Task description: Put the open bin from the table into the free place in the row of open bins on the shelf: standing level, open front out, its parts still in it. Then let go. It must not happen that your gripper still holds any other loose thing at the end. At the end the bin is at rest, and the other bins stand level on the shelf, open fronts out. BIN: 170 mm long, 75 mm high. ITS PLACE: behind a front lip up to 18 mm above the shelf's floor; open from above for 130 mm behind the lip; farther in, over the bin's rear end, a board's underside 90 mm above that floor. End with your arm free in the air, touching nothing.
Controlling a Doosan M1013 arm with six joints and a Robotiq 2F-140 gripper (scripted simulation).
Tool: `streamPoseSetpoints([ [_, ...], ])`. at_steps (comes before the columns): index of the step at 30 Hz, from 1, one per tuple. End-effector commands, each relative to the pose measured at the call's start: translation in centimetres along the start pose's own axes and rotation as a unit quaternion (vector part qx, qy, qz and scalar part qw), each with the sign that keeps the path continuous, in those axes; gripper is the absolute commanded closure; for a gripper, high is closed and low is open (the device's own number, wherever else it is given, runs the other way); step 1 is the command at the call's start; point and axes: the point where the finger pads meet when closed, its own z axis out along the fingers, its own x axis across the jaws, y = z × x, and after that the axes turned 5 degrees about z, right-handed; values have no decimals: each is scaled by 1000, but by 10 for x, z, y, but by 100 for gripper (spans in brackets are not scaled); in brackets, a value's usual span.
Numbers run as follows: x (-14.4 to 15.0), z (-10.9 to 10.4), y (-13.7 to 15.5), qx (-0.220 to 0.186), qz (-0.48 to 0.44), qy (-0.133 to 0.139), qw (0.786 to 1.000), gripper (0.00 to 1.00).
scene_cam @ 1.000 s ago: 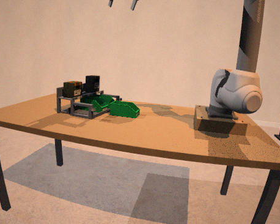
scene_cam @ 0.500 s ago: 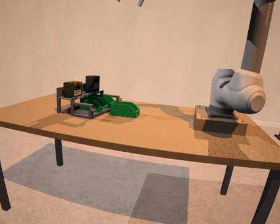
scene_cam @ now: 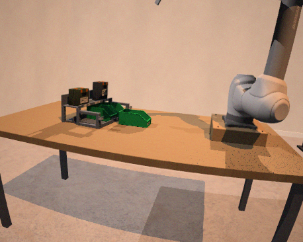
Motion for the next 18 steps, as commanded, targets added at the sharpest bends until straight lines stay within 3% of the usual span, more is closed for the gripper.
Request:
streamPoseSetpoints([
  [1, 2, -4, 3, 1, -2, -3, 1000, 0],
  [18, 7, -14, 11, 5, -8, -10, 1000, 0],
])
